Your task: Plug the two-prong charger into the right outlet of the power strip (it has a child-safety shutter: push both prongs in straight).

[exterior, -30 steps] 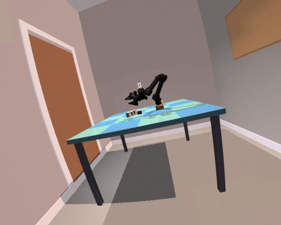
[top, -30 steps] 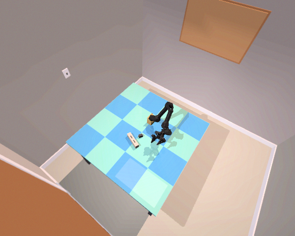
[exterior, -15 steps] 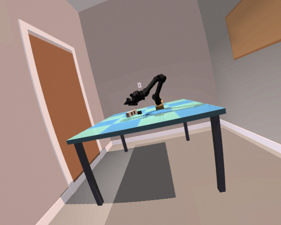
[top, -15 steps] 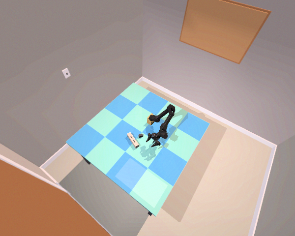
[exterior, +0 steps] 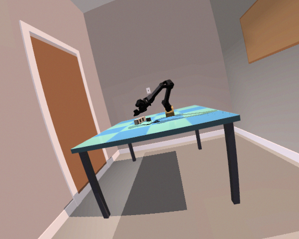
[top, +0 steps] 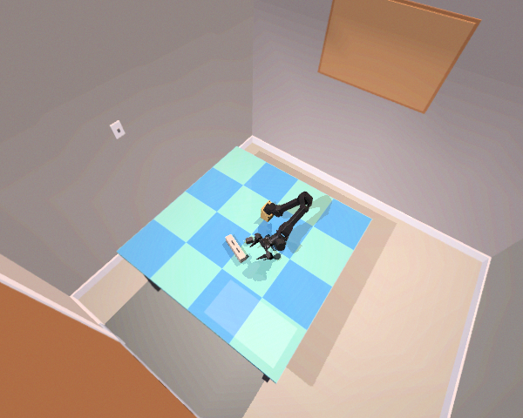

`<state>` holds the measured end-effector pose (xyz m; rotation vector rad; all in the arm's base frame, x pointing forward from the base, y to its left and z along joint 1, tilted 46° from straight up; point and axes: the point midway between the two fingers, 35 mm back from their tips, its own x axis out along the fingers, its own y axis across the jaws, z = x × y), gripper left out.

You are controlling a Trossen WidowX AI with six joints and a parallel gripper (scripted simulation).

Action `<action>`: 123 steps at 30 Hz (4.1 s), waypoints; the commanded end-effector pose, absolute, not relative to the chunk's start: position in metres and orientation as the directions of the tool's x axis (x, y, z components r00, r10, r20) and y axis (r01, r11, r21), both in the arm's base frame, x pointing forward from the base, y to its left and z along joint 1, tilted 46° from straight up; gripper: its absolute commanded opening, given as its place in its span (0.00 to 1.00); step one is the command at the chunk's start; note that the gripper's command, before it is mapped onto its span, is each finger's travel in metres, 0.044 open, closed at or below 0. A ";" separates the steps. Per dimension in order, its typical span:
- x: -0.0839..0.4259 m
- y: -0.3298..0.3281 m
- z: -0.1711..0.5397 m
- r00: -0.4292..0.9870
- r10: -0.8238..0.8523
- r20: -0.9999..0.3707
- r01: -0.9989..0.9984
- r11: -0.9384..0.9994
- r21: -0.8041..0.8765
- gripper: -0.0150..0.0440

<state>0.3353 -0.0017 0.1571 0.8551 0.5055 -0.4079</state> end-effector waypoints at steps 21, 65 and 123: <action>0.308 -0.034 0.070 0.414 0.086 -0.906 0.600 0.723 0.343 1.00; 0.253 -0.051 0.043 0.135 0.733 -0.667 0.636 0.452 0.625 1.00; 0.266 -0.011 0.004 0.136 0.730 -0.669 0.630 0.458 0.628 0.42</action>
